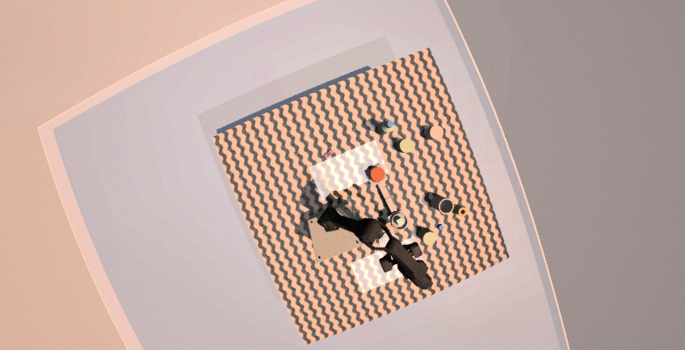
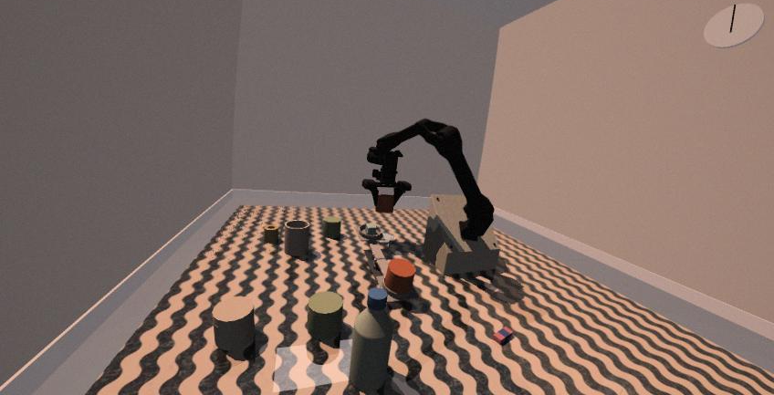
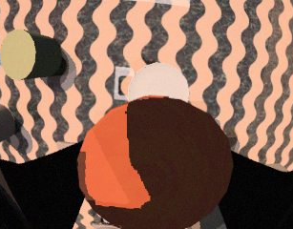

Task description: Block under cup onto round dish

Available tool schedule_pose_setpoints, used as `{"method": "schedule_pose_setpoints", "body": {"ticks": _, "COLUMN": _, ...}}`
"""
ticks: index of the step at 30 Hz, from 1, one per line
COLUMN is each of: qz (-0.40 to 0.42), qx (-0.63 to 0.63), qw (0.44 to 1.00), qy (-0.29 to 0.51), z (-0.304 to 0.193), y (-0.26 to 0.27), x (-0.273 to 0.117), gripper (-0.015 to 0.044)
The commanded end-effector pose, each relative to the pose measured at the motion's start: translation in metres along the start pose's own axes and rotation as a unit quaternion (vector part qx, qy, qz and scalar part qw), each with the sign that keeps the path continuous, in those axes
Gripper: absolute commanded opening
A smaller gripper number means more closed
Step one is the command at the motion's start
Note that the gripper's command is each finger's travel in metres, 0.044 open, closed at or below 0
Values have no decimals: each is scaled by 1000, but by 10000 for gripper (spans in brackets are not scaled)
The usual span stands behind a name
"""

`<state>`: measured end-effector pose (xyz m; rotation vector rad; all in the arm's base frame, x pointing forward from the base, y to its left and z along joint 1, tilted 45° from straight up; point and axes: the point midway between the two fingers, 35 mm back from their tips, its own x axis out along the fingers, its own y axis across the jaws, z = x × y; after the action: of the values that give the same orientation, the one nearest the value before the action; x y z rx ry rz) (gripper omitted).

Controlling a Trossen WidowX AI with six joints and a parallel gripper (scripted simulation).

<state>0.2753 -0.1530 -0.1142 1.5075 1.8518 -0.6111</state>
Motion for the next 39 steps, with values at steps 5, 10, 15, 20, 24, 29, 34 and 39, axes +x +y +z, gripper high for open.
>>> {"method": "schedule_pose_setpoints", "body": {"ticks": 5, "qz": -3, "qx": 0, "qw": 1000, "qy": 0, "z": 21, "y": -36, "x": 17, "gripper": 0}}
{"method": "schedule_pose_setpoints", "body": {"ticks": 10, "qz": -4, "qx": 0, "qw": 1000, "qy": 0, "z": 32, "y": -59, "x": 28, "gripper": 0}}
{"method": "schedule_pose_setpoints", "body": {"ticks": 15, "qz": -4, "qx": -1, "qw": 1000, "qy": 1, "z": 40, "y": -82, "x": 41, "gripper": 0}}
{"method": "schedule_pose_setpoints", "body": {"ticks": 20, "qz": -4, "qx": -1, "qw": 1000, "qy": 3, "z": 46, "y": -104, "x": 54, "gripper": 0}}
{"method": "schedule_pose_setpoints", "body": {"ticks": 24, "qz": -4, "qx": -2, "qw": 1000, "qy": 5, "z": 49, "y": -119, "x": 63, "gripper": 0}}
{"method": "schedule_pose_setpoints", "body": {"ticks": 29, "qz": -4, "qx": -2, "qw": 1000, "qy": 5, "z": 49, "y": -119, "x": 69, "gripper": 0}}
{"method": "schedule_pose_setpoints", "body": {"ticks": 34, "qz": -4, "qx": -2, "qw": 1000, "qy": 5, "z": 49, "y": -119, "x": 92, "gripper": 0}}
{"method": "schedule_pose_setpoints", "body": {"ticks": 39, "qz": -4, "qx": -3, "qw": 1000, "qy": 5, "z": 48, "y": -120, "x": 103, "gripper": 0}}
